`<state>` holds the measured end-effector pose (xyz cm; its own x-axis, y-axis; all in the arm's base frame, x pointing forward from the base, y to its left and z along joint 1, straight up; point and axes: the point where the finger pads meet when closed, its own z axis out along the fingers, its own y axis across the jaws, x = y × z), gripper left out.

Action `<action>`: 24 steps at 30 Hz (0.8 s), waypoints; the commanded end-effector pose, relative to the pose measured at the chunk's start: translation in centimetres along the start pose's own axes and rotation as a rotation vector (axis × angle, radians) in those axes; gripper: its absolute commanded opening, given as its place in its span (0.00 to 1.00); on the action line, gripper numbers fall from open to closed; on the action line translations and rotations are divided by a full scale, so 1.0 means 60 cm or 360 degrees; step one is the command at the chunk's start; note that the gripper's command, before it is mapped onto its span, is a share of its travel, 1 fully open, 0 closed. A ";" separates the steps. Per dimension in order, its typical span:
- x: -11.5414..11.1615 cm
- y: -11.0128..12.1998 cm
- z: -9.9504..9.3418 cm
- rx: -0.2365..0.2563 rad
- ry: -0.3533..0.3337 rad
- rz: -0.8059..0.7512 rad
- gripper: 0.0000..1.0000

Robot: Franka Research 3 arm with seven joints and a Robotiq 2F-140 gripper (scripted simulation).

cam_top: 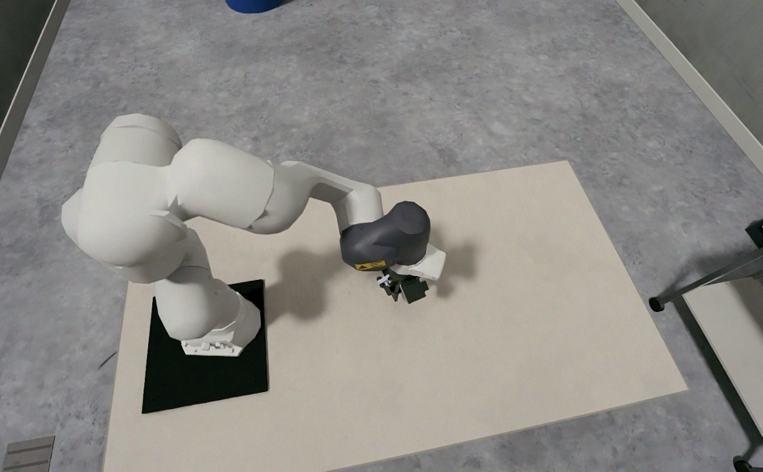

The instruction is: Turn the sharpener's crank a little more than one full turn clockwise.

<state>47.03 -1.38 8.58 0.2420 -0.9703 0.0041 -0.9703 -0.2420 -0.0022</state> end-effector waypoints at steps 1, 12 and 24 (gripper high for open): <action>0.000 0.000 0.001 0.0000 -0.0001 -0.0007 0.10; 0.000 -0.001 -0.011 0.0000 -0.0001 -0.0007 0.10; 0.000 -0.008 -0.032 0.0000 -0.0001 -0.0007 0.10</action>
<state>47.18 -1.33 9.66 0.2461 -0.9692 0.0022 -0.9692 -0.2461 0.0022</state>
